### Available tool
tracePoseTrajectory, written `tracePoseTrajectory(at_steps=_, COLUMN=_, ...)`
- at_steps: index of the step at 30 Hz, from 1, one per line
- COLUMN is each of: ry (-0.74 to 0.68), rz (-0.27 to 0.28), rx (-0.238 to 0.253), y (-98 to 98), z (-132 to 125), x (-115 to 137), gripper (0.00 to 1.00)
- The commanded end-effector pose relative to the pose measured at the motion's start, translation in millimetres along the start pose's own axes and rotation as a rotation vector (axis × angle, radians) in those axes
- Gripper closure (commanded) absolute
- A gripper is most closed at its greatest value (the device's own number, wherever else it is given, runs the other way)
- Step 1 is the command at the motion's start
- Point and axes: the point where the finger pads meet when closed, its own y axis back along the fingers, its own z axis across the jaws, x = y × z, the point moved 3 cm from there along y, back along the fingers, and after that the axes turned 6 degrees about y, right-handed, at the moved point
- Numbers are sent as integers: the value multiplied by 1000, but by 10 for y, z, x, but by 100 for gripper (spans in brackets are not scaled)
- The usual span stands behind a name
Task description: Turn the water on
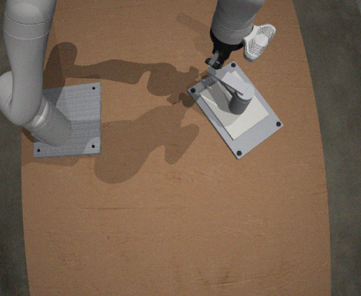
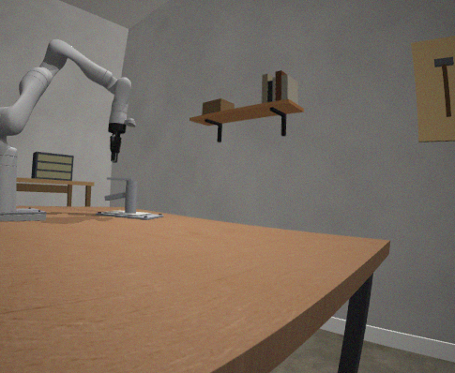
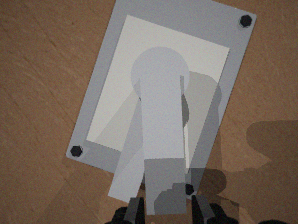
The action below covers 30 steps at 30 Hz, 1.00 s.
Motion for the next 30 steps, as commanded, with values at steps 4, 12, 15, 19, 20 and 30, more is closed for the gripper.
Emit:
tracePoseTrajectory(at_steps=4, ry=-10, rz=3, rx=9, y=15, z=-16, x=-6, gripper=90)
tracePoseTrajectory(at_steps=12, ry=-10, rz=3, rx=9, y=15, z=-16, x=-6, gripper=90)
tracePoseTrajectory(at_steps=15, ry=-10, rz=3, rx=9, y=15, z=-16, x=-6, gripper=90)
tracePoseTrajectory(at_steps=19, ry=-10, rz=3, rx=9, y=15, z=-16, x=-6, gripper=90)
tracePoseTrajectory(at_steps=20, ry=-10, rz=3, rx=9, y=15, z=-16, x=-6, gripper=90)
tracePoseTrajectory(at_steps=30, ry=-10, rz=3, rx=9, y=15, z=-16, x=-6, gripper=29)
